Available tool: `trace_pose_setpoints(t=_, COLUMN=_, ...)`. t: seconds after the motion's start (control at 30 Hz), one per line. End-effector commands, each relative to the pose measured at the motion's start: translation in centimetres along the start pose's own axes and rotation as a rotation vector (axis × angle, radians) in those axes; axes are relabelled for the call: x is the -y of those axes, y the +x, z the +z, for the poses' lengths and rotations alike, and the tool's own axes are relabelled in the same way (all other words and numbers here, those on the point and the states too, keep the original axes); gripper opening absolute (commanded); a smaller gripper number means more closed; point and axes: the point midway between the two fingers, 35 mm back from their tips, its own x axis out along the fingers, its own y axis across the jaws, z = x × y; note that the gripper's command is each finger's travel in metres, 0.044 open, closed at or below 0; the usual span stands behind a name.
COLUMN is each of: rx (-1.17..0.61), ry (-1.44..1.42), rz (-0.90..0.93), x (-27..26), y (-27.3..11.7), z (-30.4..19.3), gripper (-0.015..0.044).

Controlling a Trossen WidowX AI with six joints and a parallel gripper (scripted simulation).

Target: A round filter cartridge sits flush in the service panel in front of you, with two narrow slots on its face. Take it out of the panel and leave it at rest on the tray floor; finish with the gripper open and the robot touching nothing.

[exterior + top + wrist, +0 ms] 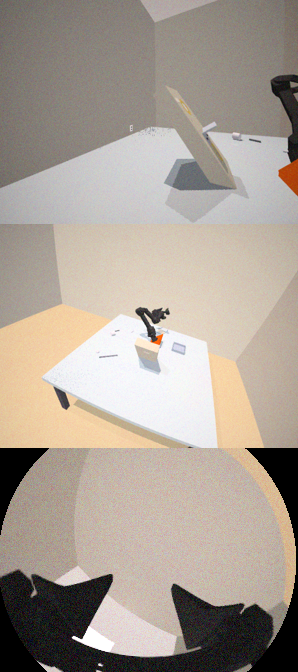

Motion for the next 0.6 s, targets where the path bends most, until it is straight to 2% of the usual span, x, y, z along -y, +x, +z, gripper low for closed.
trace_pose_setpoints(t=0.0, rx=0.001, ry=0.007, rz=0.01, x=-0.3, y=0.1, z=0.0, gripper=0.0374)
trace_pose_setpoints(t=0.17, rx=-0.009, ry=0.207, rz=0.277, x=-7.7, y=0.6, z=-0.9, gripper=0.0243)
trace_pose_setpoints(t=0.33, rx=-0.09, ry=0.387, rz=0.546, x=-15.6, y=-1.0, z=-2.6, gripper=0.0112)
trace_pose_setpoints(t=0.57, rx=-0.19, ry=0.494, rz=0.735, x=-21.3, y=-3.7, z=-4.3, gripper=0.0112)
